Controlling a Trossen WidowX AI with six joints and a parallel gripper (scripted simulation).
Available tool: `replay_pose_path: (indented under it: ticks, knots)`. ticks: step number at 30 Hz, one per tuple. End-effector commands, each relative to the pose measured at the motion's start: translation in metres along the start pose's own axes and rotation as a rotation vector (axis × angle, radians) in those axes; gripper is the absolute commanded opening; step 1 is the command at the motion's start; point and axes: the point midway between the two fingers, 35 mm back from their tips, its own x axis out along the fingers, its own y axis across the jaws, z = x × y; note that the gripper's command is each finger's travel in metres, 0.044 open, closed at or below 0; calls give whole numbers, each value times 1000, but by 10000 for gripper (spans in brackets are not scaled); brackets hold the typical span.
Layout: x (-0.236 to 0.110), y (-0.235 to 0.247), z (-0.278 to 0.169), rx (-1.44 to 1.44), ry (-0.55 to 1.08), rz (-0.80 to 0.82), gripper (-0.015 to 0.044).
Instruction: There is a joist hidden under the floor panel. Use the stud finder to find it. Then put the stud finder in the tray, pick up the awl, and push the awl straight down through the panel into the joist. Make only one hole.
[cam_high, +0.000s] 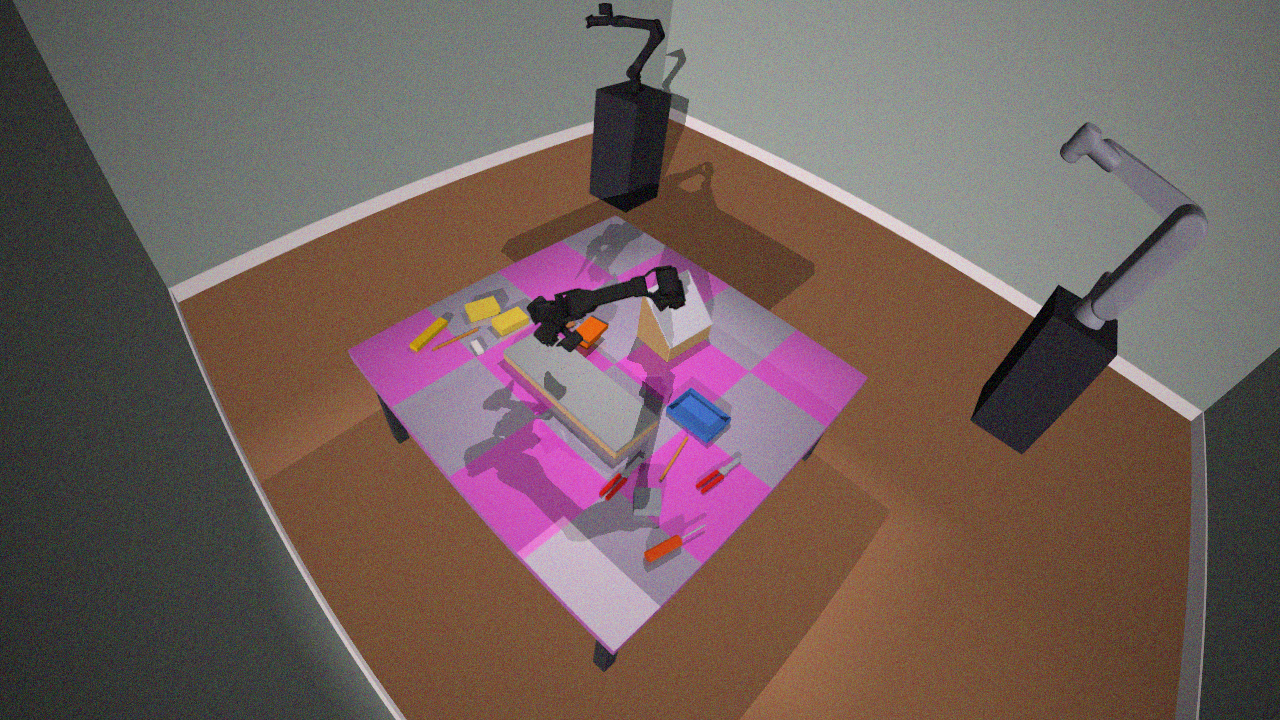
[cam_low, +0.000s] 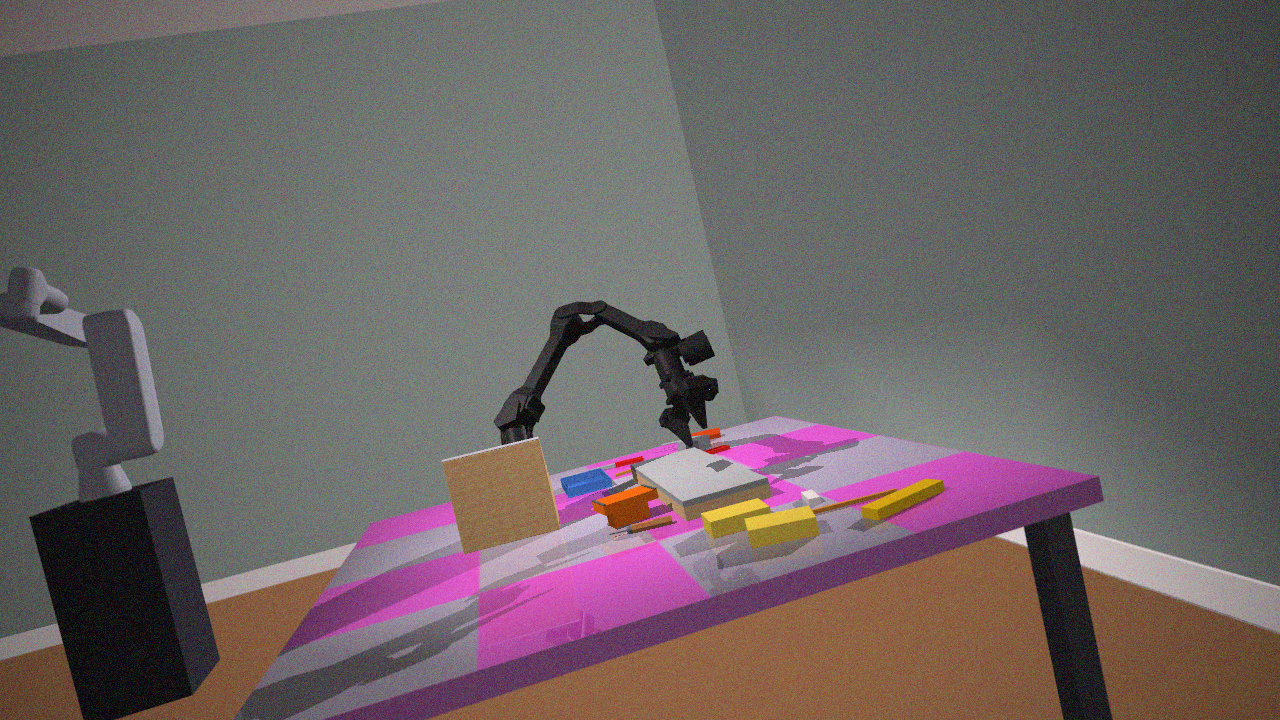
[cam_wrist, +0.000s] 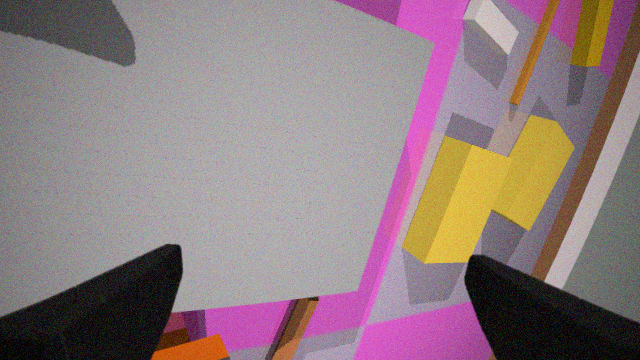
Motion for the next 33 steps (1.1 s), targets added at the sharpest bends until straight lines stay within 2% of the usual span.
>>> replay_pose_path:
  ticks: [1, 7, 10, 33]
  knots:
    - [20, -2, -64, -15, 61, 139, 440]
    - [36, 22, -154, -18, 59, 381, 440]
    - [37, 38, -181, -14, 27, 472, 440]
    - [41, 49, -174, -13, 24, 478, 440]
